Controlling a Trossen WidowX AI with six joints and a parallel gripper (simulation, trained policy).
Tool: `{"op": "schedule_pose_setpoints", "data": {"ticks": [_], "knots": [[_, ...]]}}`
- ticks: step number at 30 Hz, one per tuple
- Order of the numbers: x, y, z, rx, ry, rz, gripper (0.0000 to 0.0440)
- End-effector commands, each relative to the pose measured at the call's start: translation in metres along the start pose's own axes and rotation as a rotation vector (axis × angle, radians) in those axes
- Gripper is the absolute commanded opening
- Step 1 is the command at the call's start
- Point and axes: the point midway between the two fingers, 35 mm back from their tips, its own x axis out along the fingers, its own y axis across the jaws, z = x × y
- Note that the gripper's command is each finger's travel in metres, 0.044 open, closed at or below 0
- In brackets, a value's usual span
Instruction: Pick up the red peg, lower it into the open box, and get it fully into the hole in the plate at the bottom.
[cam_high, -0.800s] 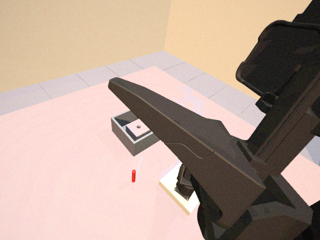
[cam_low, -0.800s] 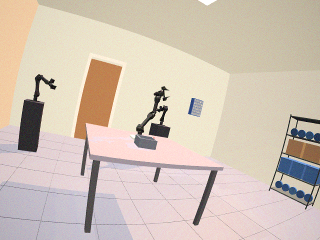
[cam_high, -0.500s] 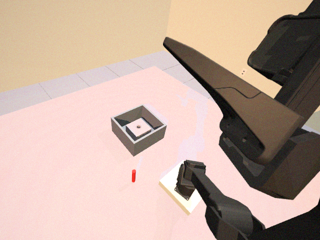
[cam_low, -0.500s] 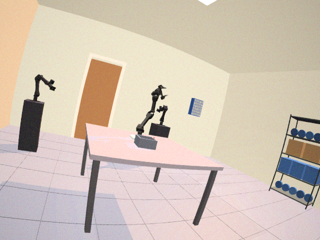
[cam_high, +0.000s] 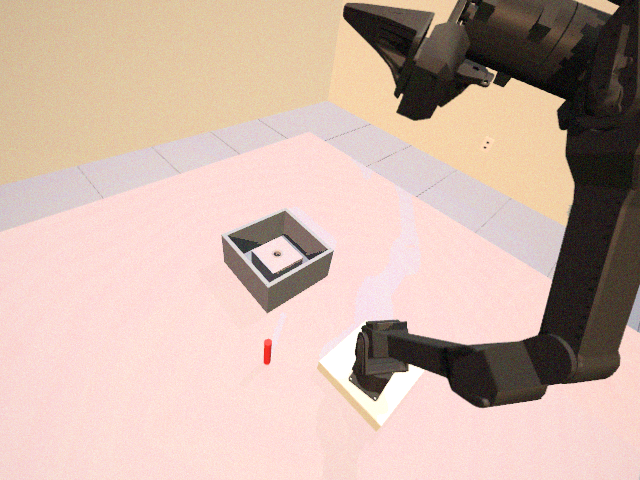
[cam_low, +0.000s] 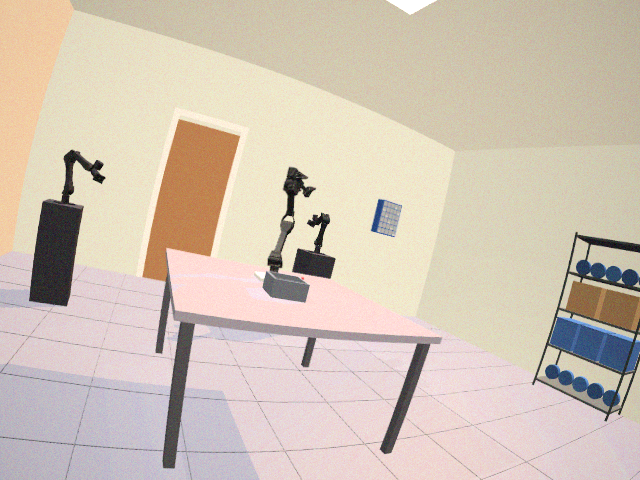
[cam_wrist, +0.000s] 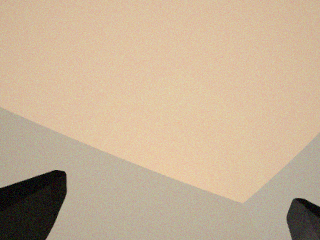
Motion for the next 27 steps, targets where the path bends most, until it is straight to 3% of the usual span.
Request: {"op": "schedule_pose_setpoints", "data": {"ticks": [1, 14, 27], "knots": [[0.02, 0.012, 0.043, 0.084, -0.09, -0.033, 0.044], [0.082, -0.027, 0.19, 0.129, -0.472, -0.333, 0.044], [0.091, -0.107, 0.26, -0.053, -0.681, -0.726, 0.044]]}}
